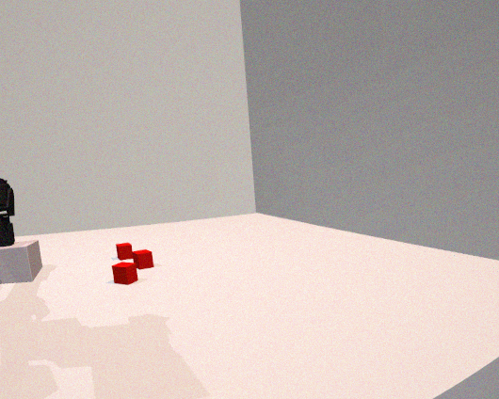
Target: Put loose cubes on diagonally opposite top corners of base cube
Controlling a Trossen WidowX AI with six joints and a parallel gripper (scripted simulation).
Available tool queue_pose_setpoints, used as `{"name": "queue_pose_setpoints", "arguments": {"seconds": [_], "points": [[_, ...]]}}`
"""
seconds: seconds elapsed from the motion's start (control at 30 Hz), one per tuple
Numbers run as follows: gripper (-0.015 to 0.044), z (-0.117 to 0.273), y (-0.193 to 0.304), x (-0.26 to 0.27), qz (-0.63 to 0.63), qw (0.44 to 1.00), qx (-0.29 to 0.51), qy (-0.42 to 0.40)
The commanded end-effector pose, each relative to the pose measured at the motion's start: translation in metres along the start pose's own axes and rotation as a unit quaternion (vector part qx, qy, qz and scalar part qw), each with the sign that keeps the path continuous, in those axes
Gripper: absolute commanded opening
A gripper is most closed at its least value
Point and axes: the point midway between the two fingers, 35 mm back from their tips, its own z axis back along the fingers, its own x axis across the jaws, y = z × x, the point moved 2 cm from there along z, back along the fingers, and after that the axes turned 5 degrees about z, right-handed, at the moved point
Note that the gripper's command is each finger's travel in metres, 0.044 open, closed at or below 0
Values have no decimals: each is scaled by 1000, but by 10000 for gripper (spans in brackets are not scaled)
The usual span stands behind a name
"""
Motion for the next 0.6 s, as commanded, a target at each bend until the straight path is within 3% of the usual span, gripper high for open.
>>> {"name": "queue_pose_setpoints", "arguments": {"seconds": [0.0, 0.13, 0.37, 0.57], "points": [[374, -1, -2, -1, 0, 1000, -2, 1], [269, -24, -47, -25, 9, 998, -46, 29], [265, -50, -133, -87, 33, 985, -134, 105], [265, -48, -202, -153, 57, 957, -206, 194]]}}
